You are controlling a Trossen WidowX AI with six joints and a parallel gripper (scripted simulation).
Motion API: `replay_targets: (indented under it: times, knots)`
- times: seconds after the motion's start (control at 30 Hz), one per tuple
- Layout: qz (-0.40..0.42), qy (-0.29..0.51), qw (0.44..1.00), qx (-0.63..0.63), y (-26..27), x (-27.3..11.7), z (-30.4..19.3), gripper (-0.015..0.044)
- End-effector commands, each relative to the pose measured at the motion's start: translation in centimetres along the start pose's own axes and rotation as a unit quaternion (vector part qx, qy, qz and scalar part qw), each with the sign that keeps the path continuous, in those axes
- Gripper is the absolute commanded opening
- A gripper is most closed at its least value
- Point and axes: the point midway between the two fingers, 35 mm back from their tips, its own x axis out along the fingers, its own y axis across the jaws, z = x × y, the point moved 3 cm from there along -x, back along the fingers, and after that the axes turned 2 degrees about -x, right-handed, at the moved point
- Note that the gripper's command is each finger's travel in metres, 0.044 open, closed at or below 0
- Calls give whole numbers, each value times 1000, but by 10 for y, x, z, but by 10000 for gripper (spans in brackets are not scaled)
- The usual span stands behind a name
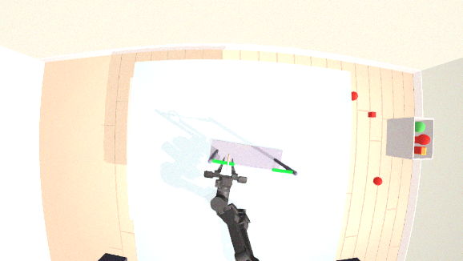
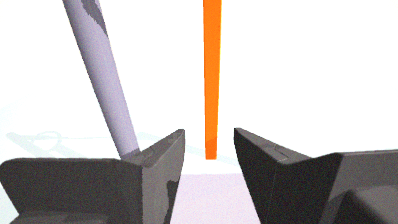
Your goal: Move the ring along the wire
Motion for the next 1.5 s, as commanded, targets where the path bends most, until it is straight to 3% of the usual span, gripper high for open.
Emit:
replay_targets:
  times: [0.0, 0.7, 1.07, 1.47]
  knots:
    - [-2, -2, 1000, 4, -2, -8, 0, 160]
    - [-2, -2, 1000, 4, -2, -9, 0, 160]
    - [0, 0, 1000, 1, -2, -59, -1, 440]
    - [0, 0, 1000, 1, -2, -59, -1, 440]
